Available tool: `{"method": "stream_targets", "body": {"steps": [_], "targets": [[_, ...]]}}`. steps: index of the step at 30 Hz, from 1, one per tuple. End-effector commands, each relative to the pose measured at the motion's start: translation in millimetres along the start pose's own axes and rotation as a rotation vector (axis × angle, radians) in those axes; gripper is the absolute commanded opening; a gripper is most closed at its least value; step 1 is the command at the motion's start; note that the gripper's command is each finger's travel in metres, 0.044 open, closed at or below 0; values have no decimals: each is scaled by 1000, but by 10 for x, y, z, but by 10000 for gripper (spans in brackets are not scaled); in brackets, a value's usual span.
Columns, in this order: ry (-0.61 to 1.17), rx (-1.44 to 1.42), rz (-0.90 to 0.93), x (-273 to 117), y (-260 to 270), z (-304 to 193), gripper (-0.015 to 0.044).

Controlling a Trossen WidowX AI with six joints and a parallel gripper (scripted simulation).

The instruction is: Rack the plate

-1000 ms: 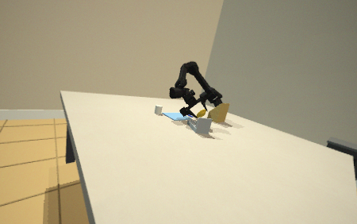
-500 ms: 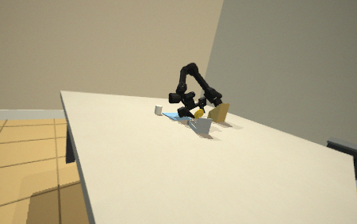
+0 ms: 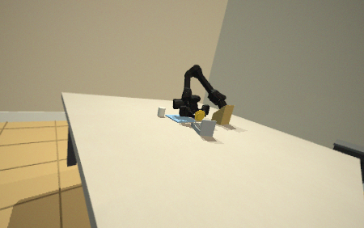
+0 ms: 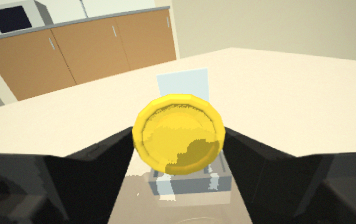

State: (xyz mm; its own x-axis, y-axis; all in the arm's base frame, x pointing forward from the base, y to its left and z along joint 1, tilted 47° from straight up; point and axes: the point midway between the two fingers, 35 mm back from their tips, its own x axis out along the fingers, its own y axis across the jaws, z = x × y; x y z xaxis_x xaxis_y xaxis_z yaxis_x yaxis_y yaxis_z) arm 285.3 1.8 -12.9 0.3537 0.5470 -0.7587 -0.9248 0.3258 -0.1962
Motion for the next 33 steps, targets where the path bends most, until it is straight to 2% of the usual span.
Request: {"method": "stream_targets", "body": {"steps": [1, 14, 33], "targets": [[-45, -102, -46, -50, -4, -3, 0], [-67, -165, -78, -78, -13, -14, 0], [-62, -164, -80, 190, -25, 28, 0]]}}
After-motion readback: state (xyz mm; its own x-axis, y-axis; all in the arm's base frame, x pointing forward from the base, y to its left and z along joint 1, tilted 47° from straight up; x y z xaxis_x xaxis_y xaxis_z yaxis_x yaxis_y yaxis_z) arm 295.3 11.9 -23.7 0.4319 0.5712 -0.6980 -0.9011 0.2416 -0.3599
